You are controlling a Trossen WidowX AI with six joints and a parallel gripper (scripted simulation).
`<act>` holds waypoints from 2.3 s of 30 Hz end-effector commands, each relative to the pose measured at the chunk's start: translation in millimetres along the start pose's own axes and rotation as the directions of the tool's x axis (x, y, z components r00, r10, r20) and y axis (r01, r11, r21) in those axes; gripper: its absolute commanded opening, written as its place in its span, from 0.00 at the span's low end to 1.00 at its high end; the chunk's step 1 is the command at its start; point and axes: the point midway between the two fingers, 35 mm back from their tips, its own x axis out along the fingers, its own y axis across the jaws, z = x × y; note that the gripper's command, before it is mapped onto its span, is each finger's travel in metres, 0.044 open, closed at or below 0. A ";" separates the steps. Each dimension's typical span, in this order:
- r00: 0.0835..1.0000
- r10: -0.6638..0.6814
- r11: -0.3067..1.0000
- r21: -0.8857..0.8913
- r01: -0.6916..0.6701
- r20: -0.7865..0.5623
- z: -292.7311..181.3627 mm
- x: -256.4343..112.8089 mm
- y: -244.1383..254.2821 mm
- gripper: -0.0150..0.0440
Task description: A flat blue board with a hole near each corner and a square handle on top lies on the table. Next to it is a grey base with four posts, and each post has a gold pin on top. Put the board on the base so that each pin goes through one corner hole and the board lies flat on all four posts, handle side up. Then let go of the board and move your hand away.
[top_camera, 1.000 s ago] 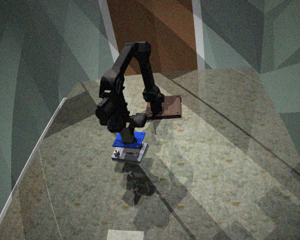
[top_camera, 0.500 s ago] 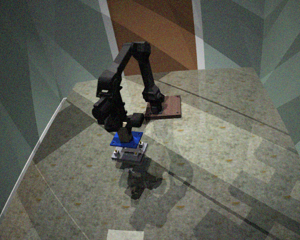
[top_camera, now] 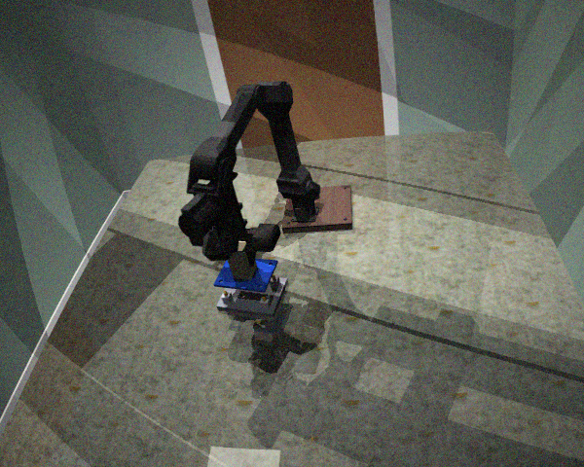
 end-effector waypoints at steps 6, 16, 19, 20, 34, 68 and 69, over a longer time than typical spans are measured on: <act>1.000 -0.001 1.000 -0.009 0.001 0.003 0.5 9.0 -1.1 0.25; 1.000 -0.001 1.000 -0.009 0.001 0.003 0.5 19.7 -1.0 0.25; 1.000 -0.001 1.000 -0.007 0.001 0.002 0.4 21.0 -0.9 0.25; 1.000 0.000 1.000 -0.006 0.000 0.001 0.3 20.4 -0.9 0.25; 1.000 0.000 1.000 -0.003 0.000 0.000 0.6 22.9 -0.8 0.25; 1.000 0.001 1.000 -0.003 -0.001 -0.003 0.4 30.0 -0.8 0.97; 1.000 0.001 1.000 -0.003 -0.001 -0.003 0.6 27.9 -0.8 1.00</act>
